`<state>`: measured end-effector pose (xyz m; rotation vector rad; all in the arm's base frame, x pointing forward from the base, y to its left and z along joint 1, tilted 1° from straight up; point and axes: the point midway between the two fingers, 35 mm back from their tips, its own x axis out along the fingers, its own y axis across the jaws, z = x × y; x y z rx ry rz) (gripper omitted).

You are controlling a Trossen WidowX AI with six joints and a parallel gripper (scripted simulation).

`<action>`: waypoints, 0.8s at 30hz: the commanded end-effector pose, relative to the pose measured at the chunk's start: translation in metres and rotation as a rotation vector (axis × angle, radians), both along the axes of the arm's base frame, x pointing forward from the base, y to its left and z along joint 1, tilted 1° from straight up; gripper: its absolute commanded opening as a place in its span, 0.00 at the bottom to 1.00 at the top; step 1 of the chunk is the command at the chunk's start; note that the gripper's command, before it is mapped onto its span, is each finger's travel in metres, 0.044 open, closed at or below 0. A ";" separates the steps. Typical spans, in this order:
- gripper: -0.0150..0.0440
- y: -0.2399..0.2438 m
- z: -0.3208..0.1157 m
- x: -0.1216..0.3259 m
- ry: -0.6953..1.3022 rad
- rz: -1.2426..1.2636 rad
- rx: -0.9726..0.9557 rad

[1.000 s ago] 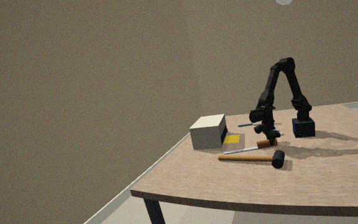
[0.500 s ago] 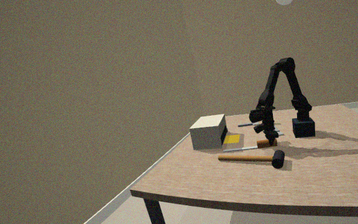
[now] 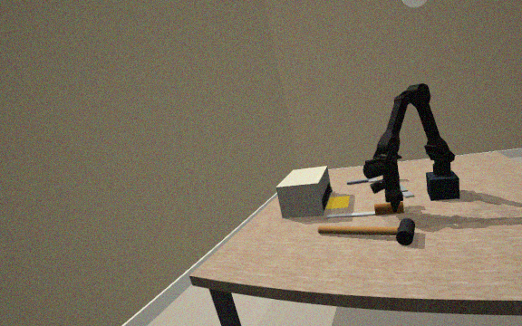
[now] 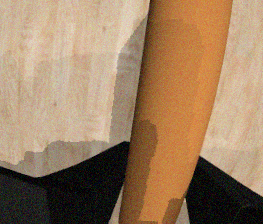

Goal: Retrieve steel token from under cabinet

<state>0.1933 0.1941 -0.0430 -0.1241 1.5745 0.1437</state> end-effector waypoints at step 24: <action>0.39 0.000 0.000 0.001 0.001 -0.168 -0.001</action>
